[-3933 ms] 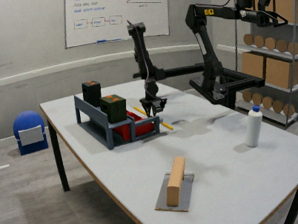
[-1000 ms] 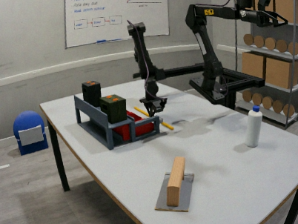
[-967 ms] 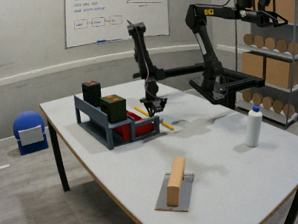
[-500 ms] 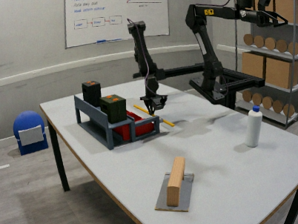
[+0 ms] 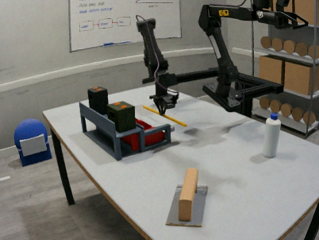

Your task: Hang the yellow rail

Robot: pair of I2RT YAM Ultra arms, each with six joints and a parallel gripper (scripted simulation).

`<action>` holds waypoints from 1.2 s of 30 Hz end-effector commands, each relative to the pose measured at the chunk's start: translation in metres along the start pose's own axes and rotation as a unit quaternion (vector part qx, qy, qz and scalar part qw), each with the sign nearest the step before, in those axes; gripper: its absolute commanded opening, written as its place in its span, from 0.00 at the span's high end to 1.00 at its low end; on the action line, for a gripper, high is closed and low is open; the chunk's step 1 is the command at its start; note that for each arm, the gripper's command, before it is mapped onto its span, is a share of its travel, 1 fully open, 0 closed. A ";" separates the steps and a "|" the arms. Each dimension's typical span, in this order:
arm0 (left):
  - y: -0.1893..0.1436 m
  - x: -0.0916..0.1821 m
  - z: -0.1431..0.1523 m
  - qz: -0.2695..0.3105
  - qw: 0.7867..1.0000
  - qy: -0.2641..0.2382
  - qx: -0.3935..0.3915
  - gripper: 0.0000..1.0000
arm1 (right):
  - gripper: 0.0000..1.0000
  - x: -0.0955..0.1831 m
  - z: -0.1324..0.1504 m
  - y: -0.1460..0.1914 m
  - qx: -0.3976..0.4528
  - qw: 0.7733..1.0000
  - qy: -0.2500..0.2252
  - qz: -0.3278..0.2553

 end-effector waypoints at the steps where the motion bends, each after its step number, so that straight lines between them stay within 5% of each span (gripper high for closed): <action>1: 0.002 0.009 -0.013 -0.003 1.000 -0.026 -0.003 0.00 | 1.00 0.025 -0.011 -0.002 -0.004 1.000 -0.020 0.003; 15: 0.002 0.009 -0.013 -0.003 1.000 -0.026 -0.003 0.00 | 1.00 0.064 -0.010 -0.001 -0.004 1.000 -0.020 0.002; 36: 0.002 0.009 -0.013 -0.003 1.000 -0.026 -0.003 0.00 | 1.00 0.072 -0.012 -0.002 -0.005 1.000 -0.026 0.005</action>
Point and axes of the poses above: on each arm, the point where the finger pads meet when closed, its own x axis back along the fingers, its own y axis across the jaws, z = x × y, the point moved 8 cm from there along x, back along the fingers, and after that the axes turned 1 degree about x, right-handed, at the moved point
